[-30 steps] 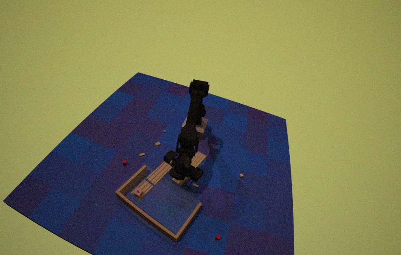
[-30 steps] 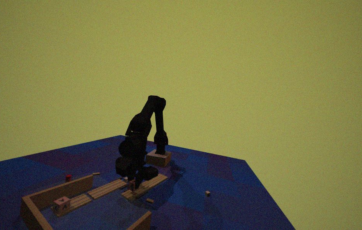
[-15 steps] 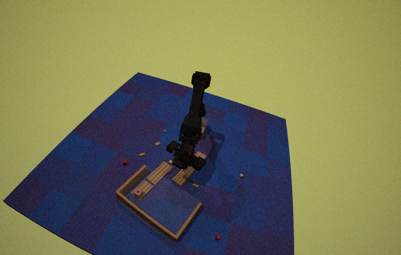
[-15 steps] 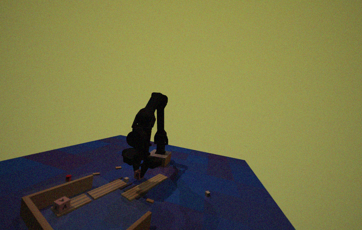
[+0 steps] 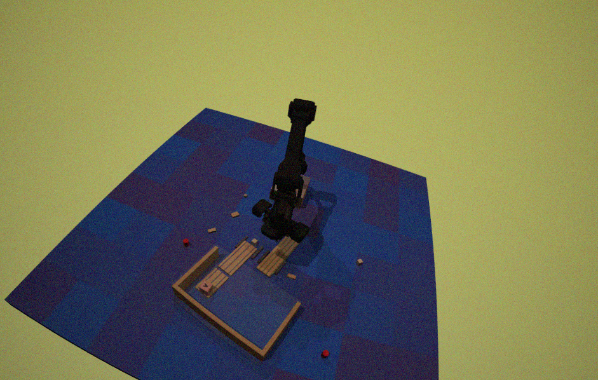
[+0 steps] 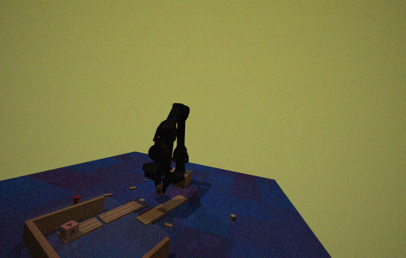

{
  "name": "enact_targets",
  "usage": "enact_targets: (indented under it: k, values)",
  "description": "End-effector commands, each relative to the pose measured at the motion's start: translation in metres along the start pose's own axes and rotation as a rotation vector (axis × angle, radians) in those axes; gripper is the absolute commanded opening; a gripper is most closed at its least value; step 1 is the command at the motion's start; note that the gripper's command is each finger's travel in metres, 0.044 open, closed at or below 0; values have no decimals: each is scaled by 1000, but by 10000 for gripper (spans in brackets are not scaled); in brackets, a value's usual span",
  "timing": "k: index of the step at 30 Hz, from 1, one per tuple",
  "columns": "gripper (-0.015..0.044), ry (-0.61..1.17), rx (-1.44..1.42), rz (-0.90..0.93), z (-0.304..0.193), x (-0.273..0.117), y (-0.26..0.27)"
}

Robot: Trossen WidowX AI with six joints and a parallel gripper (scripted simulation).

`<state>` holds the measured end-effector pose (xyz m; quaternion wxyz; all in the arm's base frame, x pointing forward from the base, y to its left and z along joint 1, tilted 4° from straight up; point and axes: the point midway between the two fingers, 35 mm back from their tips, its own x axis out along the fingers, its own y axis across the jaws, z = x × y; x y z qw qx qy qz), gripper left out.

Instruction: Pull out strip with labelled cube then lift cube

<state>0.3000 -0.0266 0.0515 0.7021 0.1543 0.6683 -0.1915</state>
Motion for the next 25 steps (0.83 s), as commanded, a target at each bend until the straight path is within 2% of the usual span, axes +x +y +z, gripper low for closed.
enact_targets:
  k: [1, 25]
  values:
    - [0, -15, 6, 10, 1, -22, 1]
    - [0, -15, 6, 10, 1, -31, 1]
